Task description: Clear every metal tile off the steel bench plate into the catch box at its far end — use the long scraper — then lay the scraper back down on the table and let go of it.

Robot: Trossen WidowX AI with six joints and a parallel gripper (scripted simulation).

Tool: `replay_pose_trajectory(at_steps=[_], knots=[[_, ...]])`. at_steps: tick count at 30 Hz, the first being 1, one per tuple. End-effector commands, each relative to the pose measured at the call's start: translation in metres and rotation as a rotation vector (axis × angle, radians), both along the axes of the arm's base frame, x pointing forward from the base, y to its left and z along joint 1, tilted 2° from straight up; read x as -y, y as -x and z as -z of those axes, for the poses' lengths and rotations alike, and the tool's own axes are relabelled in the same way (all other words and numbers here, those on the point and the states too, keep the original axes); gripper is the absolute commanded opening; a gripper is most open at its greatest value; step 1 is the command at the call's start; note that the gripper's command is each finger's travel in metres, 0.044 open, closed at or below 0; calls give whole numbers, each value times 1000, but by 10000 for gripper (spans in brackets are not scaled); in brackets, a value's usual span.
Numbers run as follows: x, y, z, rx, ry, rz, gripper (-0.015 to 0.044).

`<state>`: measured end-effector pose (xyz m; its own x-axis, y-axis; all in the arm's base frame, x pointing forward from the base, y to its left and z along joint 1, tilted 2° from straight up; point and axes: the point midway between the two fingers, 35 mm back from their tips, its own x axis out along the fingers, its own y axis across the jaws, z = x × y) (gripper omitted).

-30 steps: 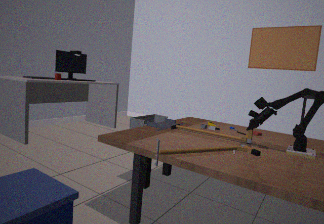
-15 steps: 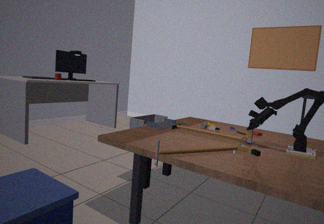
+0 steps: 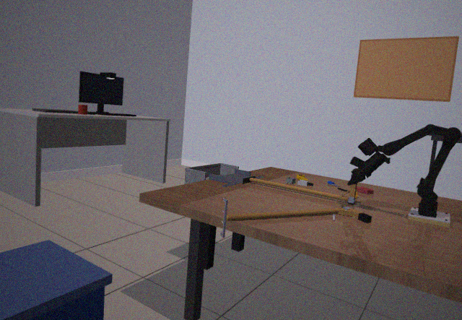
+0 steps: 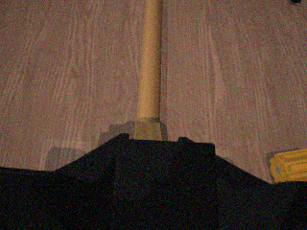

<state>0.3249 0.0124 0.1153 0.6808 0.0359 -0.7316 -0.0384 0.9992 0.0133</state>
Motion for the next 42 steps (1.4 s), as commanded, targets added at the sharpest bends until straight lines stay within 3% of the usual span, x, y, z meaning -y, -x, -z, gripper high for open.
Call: replay_pose_trajectory(at_steps=[1, 42], knots=[[0, -11, -5, 16, 0, -3, 0], [-2, -66, -8, 21, -1, 3, 0]])
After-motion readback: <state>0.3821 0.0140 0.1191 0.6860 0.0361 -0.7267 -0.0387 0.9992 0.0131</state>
